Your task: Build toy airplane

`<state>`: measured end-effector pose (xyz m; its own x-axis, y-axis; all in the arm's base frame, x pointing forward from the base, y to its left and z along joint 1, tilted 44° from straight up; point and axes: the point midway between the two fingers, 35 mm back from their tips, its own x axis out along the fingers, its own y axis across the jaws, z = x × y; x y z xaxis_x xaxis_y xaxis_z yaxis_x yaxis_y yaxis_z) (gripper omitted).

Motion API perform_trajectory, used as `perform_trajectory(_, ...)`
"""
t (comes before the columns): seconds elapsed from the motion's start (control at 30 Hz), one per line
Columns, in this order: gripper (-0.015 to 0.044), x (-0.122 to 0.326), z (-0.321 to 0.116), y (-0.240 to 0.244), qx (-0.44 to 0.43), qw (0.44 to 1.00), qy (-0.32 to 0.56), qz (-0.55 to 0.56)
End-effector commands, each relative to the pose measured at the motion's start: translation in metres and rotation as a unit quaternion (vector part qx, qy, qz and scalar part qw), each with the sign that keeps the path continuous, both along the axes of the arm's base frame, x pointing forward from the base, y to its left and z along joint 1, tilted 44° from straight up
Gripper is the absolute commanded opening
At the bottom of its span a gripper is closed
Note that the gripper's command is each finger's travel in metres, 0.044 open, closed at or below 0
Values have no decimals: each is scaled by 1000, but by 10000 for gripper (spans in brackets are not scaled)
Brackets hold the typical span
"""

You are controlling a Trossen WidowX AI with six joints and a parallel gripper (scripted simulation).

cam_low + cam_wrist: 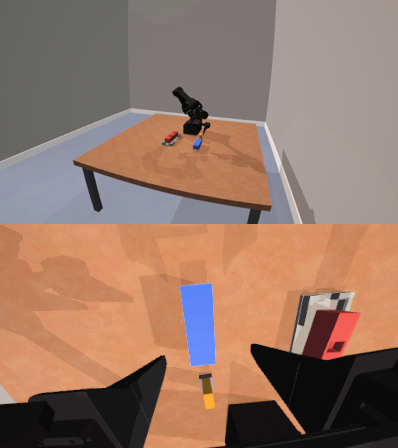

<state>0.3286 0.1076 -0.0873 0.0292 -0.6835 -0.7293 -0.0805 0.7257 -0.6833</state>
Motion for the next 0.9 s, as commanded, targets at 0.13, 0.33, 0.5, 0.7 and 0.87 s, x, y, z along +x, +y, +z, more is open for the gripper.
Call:
perform_trajectory(0.13,440,5,-5,2,5,1000,-11,-10)
perform_trajectory(0.33,440,5,-29,-21,4,1000,-11,-10)
perform_trajectory(0.5,440,6,-40,-31,4,1000,-11,-10)
perform_trajectory(0.7,440,6,-44,-35,4,1000,-11,-10)
perform_trajectory(0.87,440,7,-50,-40,4,1000,-11,-10)
